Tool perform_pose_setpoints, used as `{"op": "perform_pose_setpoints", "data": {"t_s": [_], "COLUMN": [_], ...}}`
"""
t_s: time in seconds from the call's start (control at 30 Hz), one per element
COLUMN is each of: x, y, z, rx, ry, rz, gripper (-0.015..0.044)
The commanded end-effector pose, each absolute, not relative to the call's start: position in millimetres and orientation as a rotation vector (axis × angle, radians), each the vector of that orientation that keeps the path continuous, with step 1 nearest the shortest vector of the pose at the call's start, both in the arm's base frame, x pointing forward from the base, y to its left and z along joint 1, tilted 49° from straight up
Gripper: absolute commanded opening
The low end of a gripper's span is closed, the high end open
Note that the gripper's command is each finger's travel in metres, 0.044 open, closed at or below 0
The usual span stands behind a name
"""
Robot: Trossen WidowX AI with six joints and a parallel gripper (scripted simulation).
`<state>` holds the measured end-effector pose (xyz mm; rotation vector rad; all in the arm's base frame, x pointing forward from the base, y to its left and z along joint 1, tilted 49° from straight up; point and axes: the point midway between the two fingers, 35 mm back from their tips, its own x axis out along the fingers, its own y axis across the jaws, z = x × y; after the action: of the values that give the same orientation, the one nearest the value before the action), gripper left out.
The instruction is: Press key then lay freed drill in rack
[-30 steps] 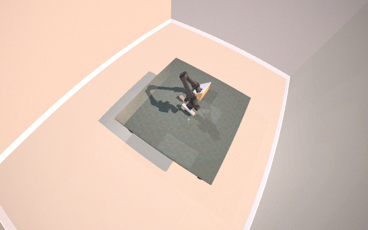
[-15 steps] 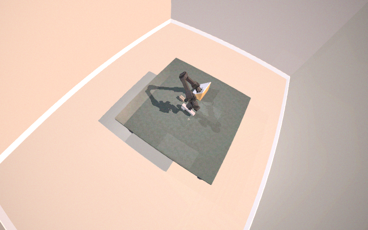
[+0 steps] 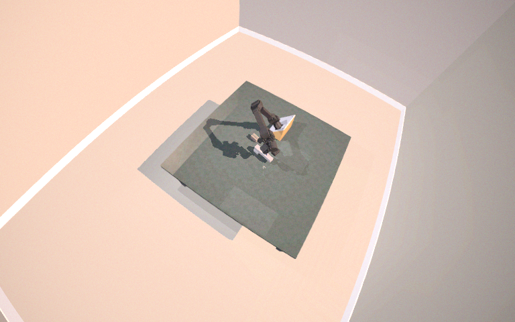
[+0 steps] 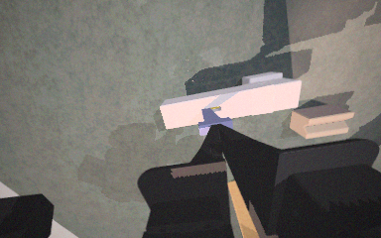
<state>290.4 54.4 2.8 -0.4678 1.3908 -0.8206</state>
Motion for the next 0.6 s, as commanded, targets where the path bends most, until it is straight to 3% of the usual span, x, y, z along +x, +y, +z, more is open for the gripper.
{"op": "perform_pose_setpoints", "data": {"t_s": [0.0,0.57], "x": [288.7,285.4], "y": [48.5,44.4], "z": [-2.3,-6.2], "rx": [-0.464,-0.465], "ry": [1.404,1.404], "rz": [-0.830,-0.830], "gripper": [0.0000,0.0000]}}
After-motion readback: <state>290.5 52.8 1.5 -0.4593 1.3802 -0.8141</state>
